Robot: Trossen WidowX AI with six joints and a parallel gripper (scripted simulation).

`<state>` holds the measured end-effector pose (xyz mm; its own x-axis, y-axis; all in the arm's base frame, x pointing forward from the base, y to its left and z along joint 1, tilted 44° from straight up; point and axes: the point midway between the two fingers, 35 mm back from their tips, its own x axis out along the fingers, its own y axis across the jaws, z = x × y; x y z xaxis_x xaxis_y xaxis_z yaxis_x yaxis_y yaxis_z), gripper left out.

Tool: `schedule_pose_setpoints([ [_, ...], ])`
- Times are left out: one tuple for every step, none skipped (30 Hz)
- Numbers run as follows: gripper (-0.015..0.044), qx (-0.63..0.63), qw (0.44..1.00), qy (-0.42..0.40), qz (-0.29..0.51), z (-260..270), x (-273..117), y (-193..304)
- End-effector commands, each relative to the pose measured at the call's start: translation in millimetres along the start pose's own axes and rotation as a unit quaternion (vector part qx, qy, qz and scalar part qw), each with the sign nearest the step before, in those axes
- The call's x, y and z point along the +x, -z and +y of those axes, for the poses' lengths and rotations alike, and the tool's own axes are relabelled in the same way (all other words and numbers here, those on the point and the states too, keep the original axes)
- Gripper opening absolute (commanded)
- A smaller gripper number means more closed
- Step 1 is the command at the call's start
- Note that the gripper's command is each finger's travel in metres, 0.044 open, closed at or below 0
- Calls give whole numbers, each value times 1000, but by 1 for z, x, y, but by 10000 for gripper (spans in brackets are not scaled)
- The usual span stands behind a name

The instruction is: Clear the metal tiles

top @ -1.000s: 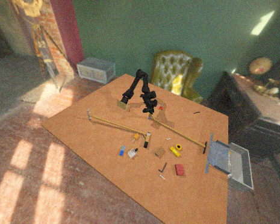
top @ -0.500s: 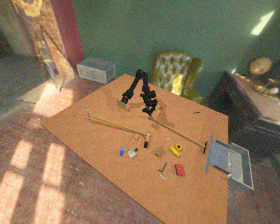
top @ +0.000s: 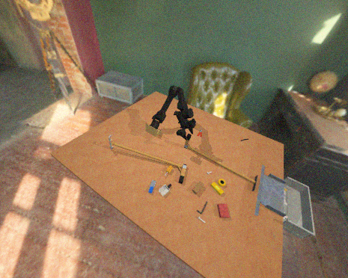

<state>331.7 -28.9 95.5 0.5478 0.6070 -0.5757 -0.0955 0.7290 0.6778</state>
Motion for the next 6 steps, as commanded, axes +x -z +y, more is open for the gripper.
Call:
schedule_pose_setpoints([
  [440,-4,1000,-1,0,-1,-11,-5],
  [440,-4,1000,-1,1,-1,-13,-6],
  [440,-4,1000,-1,1,-1,-16,-7],
  [440,-3,1000,-1,1,-1,-19,-8],
  [440,-3,1000,0,1,-2,-22,-9],
  [440,-3,1000,-1,1,-2,-24,-10],
])
